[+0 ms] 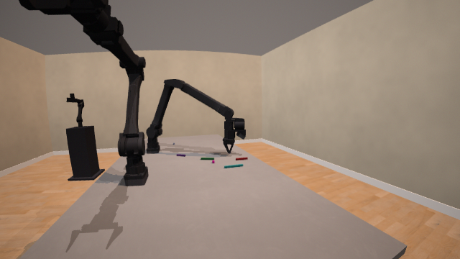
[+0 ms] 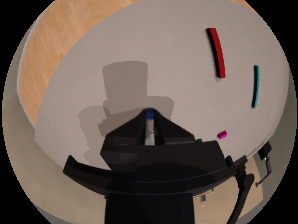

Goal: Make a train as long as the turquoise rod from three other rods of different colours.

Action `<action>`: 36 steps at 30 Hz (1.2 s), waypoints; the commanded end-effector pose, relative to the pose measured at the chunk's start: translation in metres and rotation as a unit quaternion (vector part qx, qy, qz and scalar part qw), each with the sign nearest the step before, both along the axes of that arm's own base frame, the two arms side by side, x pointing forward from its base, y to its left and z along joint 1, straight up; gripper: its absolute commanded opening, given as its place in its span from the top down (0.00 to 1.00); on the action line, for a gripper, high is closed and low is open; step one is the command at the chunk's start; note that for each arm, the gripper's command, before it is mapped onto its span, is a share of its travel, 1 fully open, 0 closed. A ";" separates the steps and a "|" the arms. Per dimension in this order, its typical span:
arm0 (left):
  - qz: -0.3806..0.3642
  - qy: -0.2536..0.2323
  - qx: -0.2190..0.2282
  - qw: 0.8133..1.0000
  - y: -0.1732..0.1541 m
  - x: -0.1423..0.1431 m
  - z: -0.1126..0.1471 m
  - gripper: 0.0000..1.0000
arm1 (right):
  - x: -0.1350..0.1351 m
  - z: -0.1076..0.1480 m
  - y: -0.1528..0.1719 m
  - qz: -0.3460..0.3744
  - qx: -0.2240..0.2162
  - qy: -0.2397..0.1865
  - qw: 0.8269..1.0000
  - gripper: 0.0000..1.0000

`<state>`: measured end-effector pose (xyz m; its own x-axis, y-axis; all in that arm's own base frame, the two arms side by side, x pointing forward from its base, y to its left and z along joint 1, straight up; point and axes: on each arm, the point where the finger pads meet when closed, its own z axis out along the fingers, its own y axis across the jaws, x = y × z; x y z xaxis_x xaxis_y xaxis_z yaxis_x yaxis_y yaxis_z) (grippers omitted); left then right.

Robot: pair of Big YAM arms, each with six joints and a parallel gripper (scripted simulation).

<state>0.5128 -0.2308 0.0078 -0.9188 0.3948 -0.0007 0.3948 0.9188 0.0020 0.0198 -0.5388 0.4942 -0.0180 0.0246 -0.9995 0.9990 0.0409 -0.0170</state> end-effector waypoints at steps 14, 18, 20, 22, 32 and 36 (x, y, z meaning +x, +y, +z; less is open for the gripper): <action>-0.011 0.002 -0.001 1.000 -0.003 0.000 -0.014 0.96 | -0.003 0.006 -0.006 -0.004 -0.012 -0.009 1.000 0.00; -0.011 0.000 -0.002 1.000 -0.003 0.000 -0.016 0.96 | -0.003 0.006 -0.006 -0.004 -0.012 -0.009 1.000 0.00; -0.011 0.000 -0.002 1.000 -0.003 0.001 -0.018 0.96 | -0.003 0.006 -0.006 -0.004 -0.012 -0.009 1.000 0.00; -0.011 -0.004 -0.004 1.000 -0.003 0.001 -0.014 0.96 | -0.003 0.006 -0.006 -0.004 -0.012 -0.009 1.000 0.00; -0.011 -0.003 -0.004 1.000 -0.004 0.002 -0.014 0.96 | -0.003 0.006 -0.006 -0.004 -0.012 -0.009 1.000 0.00; -0.011 -0.003 -0.004 1.000 -0.004 0.002 -0.014 0.96 | -0.003 0.006 -0.006 -0.004 -0.012 -0.009 1.000 0.00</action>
<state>0.5132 -0.2310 -0.0053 -0.9188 0.3948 -0.0021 0.3948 0.9188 0.0020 0.0198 -0.5388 0.4942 -0.0180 0.0246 -0.9995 0.9990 0.0409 -0.0170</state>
